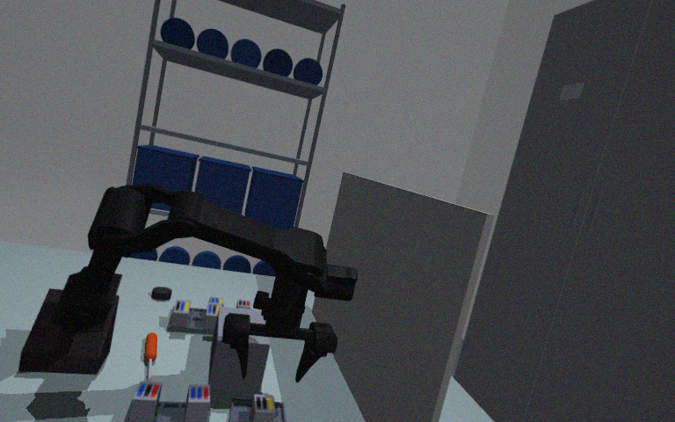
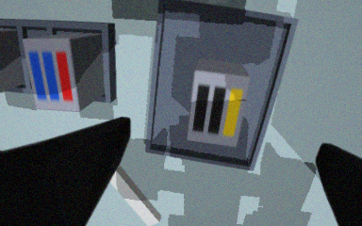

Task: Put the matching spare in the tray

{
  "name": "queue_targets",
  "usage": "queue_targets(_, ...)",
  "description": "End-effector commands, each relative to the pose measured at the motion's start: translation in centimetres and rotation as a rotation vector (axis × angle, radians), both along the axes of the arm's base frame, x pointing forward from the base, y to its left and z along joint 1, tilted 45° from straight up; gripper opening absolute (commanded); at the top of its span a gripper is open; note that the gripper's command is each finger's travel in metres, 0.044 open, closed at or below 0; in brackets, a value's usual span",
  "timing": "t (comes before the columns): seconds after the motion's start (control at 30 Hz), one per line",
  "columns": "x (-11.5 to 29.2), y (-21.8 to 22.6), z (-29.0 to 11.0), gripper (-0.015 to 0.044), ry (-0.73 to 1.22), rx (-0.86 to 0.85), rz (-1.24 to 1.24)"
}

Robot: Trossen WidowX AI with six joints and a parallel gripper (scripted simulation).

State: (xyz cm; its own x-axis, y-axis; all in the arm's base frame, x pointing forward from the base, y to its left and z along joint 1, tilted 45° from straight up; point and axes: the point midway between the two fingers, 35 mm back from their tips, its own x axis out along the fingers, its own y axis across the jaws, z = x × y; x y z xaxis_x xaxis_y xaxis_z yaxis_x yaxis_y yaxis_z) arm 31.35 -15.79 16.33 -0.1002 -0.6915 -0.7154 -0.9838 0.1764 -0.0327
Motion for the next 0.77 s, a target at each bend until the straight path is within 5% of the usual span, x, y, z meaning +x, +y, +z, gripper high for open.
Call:
queue_targets(0.0, -0.04, 2.85, 3.14, 0.0440, -0.001, -0.010, -0.003)
queue_targets(0.73, 0.16, 2.72, 2.71, 0.0440, -0.004, -0.005, 0.009)
